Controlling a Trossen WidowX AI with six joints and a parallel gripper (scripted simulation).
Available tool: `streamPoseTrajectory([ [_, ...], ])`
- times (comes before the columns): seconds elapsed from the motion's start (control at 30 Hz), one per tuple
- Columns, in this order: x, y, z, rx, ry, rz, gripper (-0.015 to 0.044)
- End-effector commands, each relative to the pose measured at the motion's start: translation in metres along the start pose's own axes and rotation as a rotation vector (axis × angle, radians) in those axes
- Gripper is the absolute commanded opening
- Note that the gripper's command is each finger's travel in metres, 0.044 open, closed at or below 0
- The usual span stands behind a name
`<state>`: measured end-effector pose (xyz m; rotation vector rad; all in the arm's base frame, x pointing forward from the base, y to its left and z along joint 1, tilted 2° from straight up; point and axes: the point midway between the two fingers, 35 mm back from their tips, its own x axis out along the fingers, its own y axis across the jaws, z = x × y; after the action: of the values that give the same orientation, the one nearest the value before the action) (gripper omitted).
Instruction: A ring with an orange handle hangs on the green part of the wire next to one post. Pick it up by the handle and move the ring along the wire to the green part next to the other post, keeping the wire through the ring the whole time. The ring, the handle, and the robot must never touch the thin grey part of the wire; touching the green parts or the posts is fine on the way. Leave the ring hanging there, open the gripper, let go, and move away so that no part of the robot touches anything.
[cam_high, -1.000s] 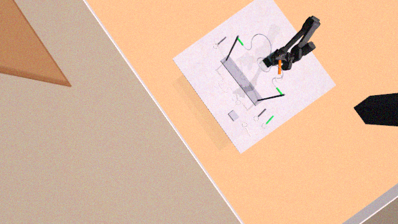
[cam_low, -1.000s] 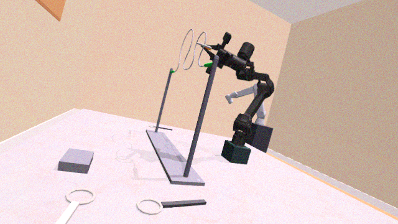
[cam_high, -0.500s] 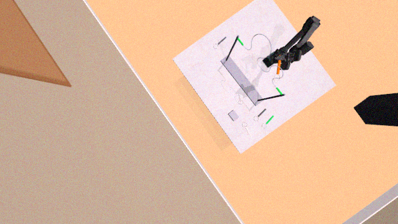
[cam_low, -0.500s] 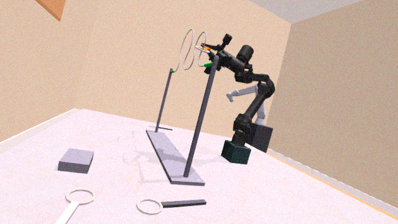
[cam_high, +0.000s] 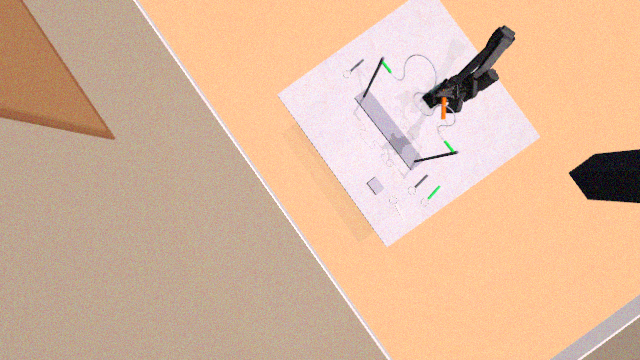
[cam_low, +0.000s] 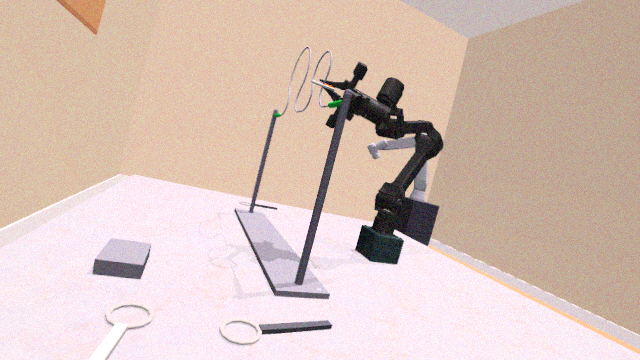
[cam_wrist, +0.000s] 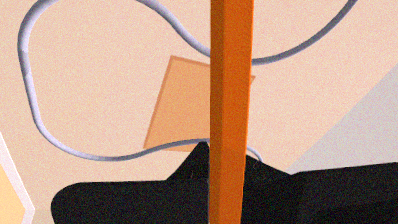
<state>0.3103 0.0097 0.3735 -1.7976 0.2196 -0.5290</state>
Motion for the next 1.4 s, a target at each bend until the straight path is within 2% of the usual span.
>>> streamPoseTrajectory([
  [0.0,-0.002,0.012,-0.001,0.06,0.012,0.035,-0.015],
  [0.83,-0.028,0.093,0.025,0.56,0.079,0.319,-0.015],
  [1.37,-0.04,0.13,0.059,0.872,0.04,0.443,-0.015],
])
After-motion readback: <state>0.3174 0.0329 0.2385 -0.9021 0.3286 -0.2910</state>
